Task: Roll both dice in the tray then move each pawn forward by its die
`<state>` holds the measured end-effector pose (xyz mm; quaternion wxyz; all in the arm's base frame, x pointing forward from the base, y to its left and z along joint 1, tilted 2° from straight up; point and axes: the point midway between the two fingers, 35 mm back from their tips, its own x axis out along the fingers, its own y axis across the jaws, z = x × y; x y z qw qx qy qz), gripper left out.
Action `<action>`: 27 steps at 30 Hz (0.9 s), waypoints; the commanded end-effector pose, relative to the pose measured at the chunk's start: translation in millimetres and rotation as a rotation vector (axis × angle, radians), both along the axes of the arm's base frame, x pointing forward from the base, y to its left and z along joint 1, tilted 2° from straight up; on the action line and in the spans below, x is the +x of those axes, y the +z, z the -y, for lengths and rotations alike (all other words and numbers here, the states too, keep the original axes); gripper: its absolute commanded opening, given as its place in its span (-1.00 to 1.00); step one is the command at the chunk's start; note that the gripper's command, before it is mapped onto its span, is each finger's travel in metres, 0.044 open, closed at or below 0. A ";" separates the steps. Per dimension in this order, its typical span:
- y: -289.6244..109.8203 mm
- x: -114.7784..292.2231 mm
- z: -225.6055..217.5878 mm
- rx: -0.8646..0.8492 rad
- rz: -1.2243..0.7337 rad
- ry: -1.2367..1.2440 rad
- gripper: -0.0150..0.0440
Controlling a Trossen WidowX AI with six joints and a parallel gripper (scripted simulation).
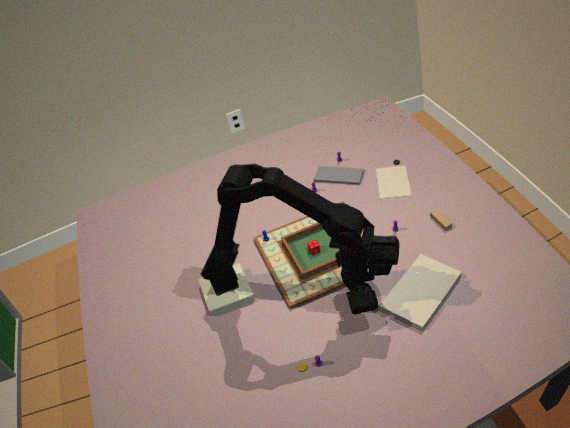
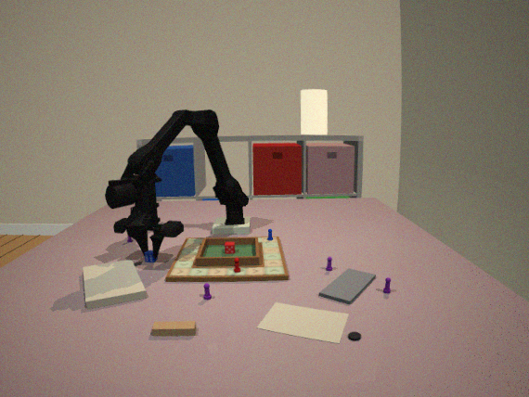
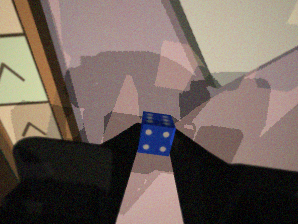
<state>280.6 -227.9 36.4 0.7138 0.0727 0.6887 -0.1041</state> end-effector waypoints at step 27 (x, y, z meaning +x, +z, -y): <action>118.6 2.5 -20.2 0.005 0.001 0.014 -0.49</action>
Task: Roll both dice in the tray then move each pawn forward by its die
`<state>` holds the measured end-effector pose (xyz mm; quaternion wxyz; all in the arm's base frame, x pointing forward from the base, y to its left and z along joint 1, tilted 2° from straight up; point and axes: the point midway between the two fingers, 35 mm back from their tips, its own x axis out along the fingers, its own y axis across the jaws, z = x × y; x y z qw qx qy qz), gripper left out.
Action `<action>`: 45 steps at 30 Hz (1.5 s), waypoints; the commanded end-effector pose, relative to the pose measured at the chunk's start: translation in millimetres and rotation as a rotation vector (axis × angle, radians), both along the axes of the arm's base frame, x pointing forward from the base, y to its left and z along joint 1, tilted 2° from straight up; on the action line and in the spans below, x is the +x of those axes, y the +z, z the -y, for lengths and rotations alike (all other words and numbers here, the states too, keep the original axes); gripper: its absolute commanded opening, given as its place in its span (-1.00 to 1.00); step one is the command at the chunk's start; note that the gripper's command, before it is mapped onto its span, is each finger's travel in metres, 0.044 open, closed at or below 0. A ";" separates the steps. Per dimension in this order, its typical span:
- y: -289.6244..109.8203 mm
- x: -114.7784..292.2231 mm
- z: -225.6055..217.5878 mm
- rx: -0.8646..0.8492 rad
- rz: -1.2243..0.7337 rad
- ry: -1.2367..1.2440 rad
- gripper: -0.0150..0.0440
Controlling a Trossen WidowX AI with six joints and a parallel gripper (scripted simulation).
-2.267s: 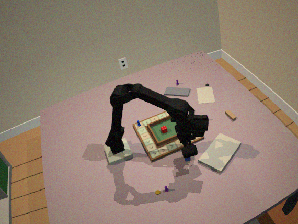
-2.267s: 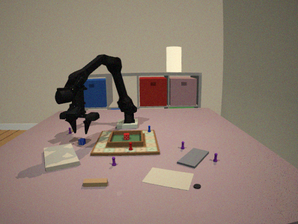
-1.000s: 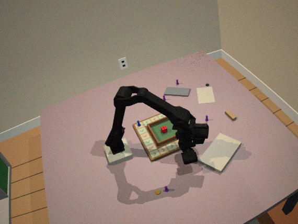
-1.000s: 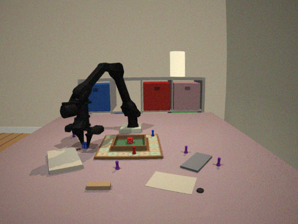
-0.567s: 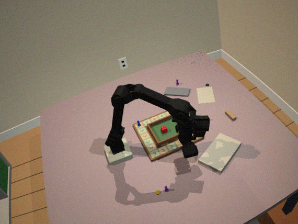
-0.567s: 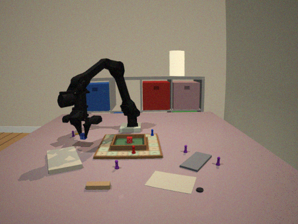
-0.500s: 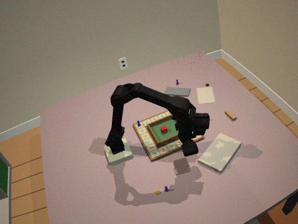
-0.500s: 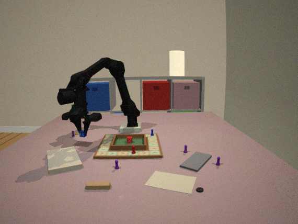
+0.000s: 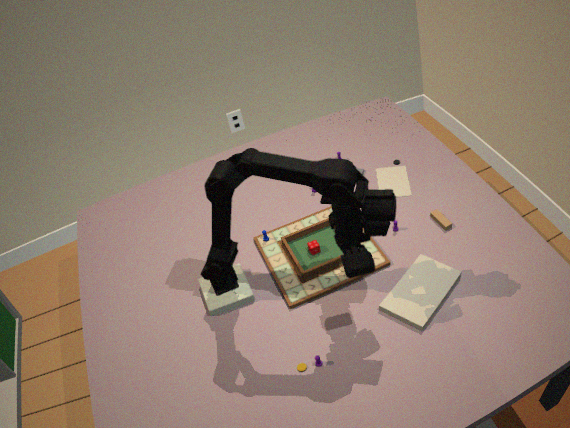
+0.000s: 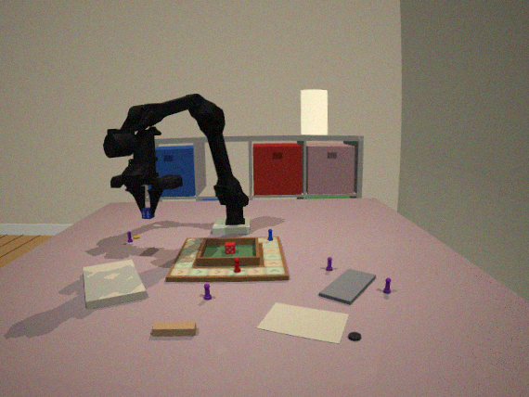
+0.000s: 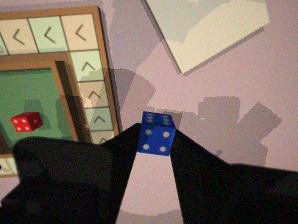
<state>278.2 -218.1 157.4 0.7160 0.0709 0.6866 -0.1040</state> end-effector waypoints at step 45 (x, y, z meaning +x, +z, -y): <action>-50.2 28.9 -242.2 0.018 0.012 0.207 -0.49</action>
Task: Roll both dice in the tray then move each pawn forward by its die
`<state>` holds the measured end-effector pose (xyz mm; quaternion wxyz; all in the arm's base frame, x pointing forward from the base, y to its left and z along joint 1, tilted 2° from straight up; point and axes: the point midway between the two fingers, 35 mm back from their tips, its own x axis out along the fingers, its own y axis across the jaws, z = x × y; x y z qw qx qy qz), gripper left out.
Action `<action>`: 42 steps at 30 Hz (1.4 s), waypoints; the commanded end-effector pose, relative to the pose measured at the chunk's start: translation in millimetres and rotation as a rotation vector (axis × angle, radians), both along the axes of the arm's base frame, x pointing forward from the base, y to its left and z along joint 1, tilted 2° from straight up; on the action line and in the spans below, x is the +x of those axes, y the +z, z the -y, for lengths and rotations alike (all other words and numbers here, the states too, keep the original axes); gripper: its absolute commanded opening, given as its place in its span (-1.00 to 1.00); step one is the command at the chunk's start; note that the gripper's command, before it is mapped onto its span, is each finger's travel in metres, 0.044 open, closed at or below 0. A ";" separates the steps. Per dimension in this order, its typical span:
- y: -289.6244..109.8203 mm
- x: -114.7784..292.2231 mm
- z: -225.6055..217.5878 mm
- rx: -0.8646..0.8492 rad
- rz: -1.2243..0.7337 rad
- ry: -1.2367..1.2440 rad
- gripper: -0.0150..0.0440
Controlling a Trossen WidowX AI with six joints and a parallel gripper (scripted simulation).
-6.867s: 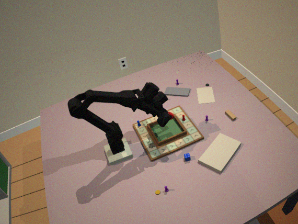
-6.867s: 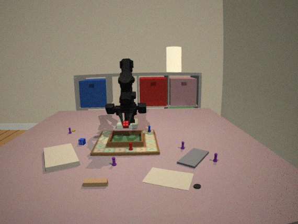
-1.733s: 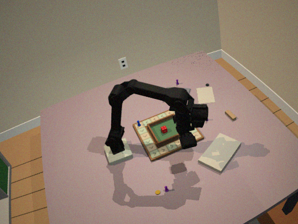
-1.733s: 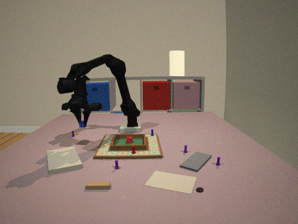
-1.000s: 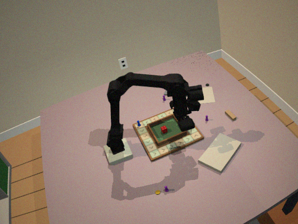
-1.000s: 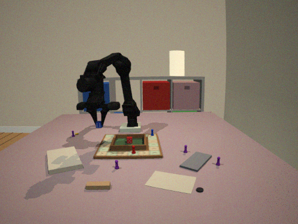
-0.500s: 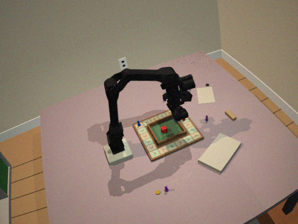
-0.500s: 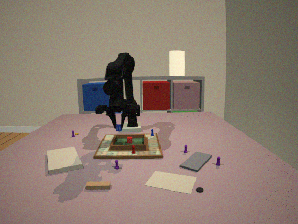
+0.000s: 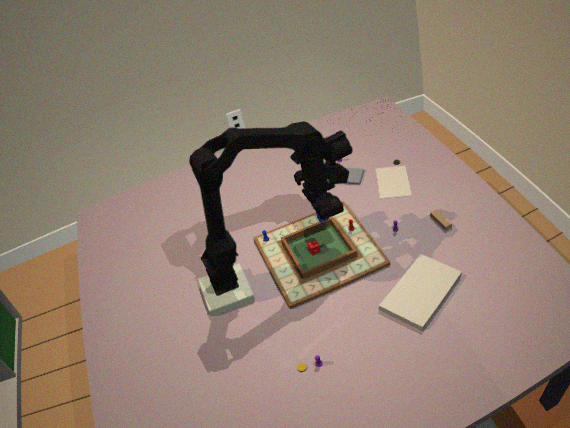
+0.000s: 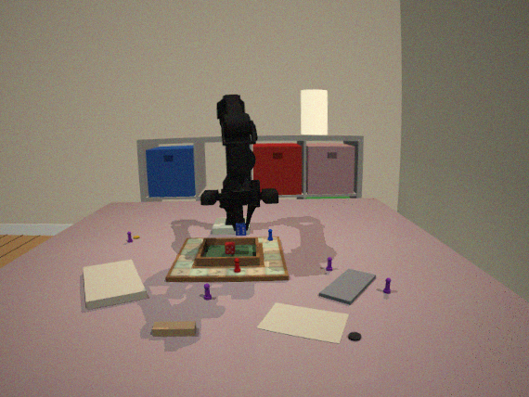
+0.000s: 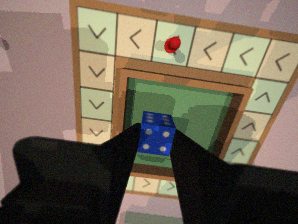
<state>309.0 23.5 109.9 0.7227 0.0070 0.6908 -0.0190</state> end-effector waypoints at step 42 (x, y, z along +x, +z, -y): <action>23.8 -27.2 -2.3 -0.039 0.833 0.009 -0.49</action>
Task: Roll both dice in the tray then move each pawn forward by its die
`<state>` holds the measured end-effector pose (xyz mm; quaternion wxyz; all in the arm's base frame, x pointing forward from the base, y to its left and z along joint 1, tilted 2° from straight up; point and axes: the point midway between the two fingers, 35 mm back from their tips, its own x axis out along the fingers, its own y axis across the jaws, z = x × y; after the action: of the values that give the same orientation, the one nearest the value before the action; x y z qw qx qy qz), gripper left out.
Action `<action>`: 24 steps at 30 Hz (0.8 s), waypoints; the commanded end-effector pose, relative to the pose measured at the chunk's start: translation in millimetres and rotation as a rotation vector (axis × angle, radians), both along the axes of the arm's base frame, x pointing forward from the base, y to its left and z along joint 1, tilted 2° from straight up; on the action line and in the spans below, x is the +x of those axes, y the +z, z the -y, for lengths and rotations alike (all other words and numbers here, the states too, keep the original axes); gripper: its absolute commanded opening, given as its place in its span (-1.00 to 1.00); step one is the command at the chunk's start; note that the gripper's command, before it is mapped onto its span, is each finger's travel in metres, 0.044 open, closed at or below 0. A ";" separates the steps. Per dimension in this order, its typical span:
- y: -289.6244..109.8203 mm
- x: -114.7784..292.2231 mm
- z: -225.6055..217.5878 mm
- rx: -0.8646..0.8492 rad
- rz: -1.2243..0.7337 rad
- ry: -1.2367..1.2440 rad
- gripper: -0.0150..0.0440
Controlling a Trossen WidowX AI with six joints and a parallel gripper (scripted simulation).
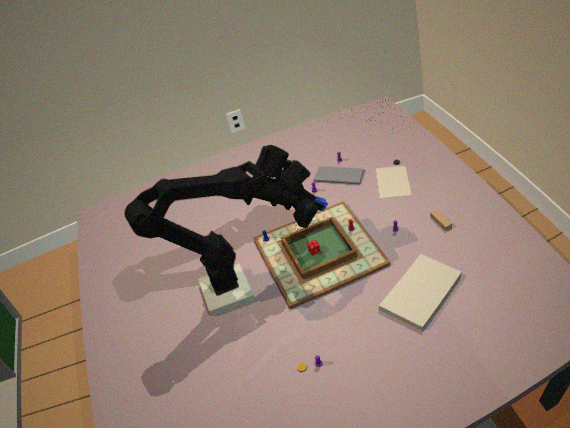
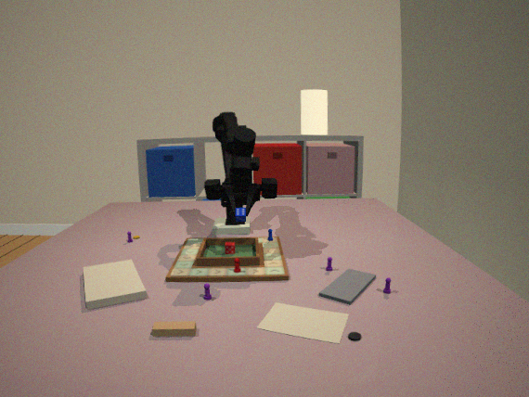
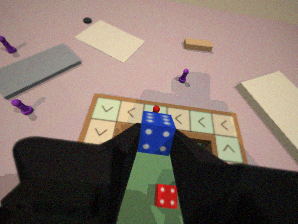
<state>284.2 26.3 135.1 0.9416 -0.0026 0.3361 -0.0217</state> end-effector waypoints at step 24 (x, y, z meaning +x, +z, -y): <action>32.8 -1.3 -1.1 -0.001 -0.005 -0.004 0.67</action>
<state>281.2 27.1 145.3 0.9371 -0.0055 0.3483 -0.0212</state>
